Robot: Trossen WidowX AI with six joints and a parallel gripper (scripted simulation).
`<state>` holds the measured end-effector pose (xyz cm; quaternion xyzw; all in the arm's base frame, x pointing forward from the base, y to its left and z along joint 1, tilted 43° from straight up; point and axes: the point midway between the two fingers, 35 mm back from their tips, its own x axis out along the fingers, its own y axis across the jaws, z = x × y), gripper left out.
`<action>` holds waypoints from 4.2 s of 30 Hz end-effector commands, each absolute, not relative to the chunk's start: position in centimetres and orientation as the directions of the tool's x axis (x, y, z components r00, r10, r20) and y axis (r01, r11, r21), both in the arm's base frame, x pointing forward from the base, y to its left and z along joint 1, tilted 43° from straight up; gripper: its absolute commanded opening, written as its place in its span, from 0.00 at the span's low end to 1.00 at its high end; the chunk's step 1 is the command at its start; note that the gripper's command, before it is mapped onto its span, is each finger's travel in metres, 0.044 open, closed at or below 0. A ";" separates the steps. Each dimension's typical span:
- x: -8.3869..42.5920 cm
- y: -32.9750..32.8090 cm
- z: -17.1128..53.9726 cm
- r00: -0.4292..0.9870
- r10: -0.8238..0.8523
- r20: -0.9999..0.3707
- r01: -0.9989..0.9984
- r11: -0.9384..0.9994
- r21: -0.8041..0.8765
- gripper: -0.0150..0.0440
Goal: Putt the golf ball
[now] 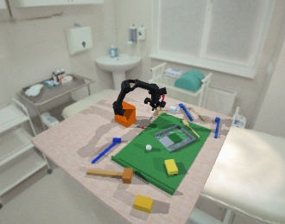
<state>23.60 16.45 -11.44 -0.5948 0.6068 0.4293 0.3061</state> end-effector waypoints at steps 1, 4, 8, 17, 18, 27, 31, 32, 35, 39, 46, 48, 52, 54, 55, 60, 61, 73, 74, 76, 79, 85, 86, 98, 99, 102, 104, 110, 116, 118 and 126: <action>23.6 18.4 -9.3 -0.102 -0.445 -0.890 -0.986 -0.075 0.150 0.25; 23.6 18.4 -9.2 -0.102 -0.445 -0.890 -0.986 -0.075 0.150 0.25; 24.4 17.2 -8.4 -0.085 -0.455 -0.887 -0.996 0.004 0.093 0.25; 26.3 13.4 -3.7 -0.056 -0.482 -0.875 -0.945 0.309 -0.109 0.25; 26.4 13.0 -3.2 -0.054 -0.485 -0.873 -0.931 0.341 -0.132 0.25; 27.1 8.7 1.3 -0.038 -0.522 -0.852 -0.739 0.589 -0.328 0.25; 27.0 6.7 3.2 -0.034 -0.540 -0.841 -0.619 0.672 -0.406 0.25; 27.0 6.2 3.6 -0.033 -0.544 -0.838 -0.587 0.689 -0.425 0.25; 26.8 4.7 5.0 -0.031 -0.559 -0.829 -0.483 0.734 -0.477 0.25; 26.3 2.7 6.7 -0.031 -0.578 -0.815 -0.335 0.775 -0.537 0.25; 25.0 -0.6 9.6 -0.035 -0.614 -0.789 -0.056 0.789 -0.612 0.25; 24.6 -1.6 10.4 -0.038 -0.624 -0.780 0.025 0.780 -0.625 0.25; 23.5 -3.4 11.9 -0.045 -0.645 -0.763 0.185 0.745 -0.641 0.25; 22.9 -4.2 12.6 -0.049 -0.655 -0.754 0.264 0.719 -0.643 0.25; 22.6 -4.6 12.9 -0.051 -0.659 -0.750 0.297 0.707 -0.642 0.25; 21.4 -6.0 14.1 -0.060 -0.678 -0.733 0.427 0.646 -0.633 0.25; 21.4 -6.1 14.2 -0.061 -0.678 -0.732 0.432 0.644 -0.632 0.25; 21.3 -7.8 12.3 -0.060 -0.678 -0.733 0.432 0.644 -0.631 0.25; 21.2 -8.1 12.0 -0.060 -0.678 -0.732 0.432 0.644 -0.632 0.25; 21.1 -8.6 11.5 -0.060 -0.679 -0.732 0.432 0.643 -0.632 0.25; 21.1 -8.8 11.3 -0.060 -0.679 -0.731 0.432 0.643 -0.632 0.25; 21.1 -9.3 10.7 -0.060 -0.679 -0.732 0.433 0.643 -0.632 0.25; 21.1 -9.5 10.6 -0.060 -0.679 -0.732 0.433 0.643 -0.632 0.25; 20.9 -10.8 9.2 -0.060 -0.680 -0.730 0.433 0.642 -0.633 0.25; 20.9 -10.8 9.1 -0.060 -0.681 -0.730 0.433 0.642 -0.633 0.25; 20.8 -10.6 9.3 -0.065 -0.675 -0.735 0.435 0.644 -0.630 0.25; 20.8 -10.6 9.3 -0.065 -0.675 -0.735 0.435 0.644 -0.630 0.25; 20.8 -10.8 9.4 -0.065 -0.675 -0.735 0.435 0.644 -0.630 0.25; 19.9 -12.3 10.6 -0.061 -0.679 -0.731 0.433 0.642 -0.633 0.25; 19.6 -12.8 11.0 -0.060 -0.682 -0.729 0.433 0.641 -0.634 0.25; 20.2 -12.2 10.3 -0.066 -0.675 -0.735 0.437 0.643 -0.629 0.25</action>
